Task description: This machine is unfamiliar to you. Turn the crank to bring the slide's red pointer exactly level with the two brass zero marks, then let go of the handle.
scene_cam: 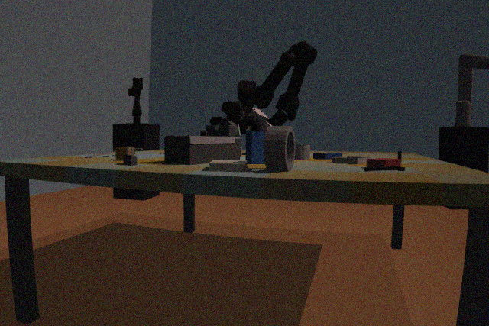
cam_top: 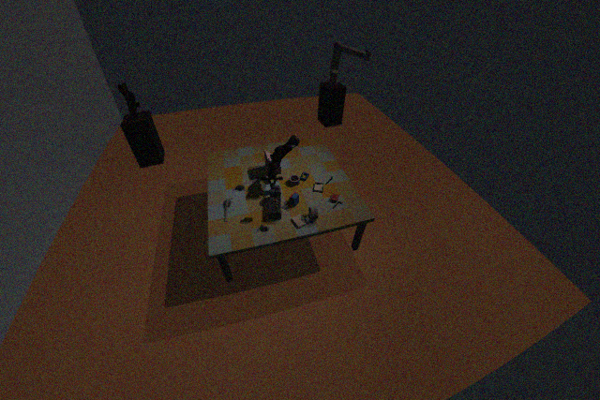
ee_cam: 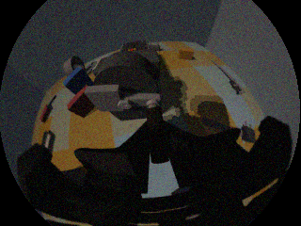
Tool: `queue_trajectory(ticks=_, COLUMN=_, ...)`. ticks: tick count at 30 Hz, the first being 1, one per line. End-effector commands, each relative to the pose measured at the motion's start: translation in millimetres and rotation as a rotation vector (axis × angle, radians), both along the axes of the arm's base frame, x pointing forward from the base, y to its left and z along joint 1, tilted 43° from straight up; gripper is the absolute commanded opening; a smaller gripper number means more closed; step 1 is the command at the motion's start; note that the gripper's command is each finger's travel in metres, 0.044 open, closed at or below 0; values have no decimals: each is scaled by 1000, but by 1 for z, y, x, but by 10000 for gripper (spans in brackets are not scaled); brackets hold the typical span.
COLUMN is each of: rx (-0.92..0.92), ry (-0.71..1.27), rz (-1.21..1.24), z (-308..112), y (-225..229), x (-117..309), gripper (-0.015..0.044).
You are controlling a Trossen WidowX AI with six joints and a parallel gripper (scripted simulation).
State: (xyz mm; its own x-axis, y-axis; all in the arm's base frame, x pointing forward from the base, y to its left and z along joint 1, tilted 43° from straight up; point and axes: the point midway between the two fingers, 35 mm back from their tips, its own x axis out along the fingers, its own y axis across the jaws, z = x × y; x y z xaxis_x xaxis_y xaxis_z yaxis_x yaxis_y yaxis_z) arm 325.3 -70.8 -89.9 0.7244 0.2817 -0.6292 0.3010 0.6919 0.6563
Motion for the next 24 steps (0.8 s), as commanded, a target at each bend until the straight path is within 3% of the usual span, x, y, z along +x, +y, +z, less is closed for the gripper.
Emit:
queue_trajectory(ticks=1, rx=0, ry=0, rz=1, z=0, y=0, x=0, gripper=0)
queue_trajectory(ticks=18, rx=0, ry=0, rz=1, z=0, y=0, x=0, gripper=440)
queue_trajectory(ticks=24, rx=-2, ry=1, rz=1, z=11, y=-11, x=0, gripper=440)
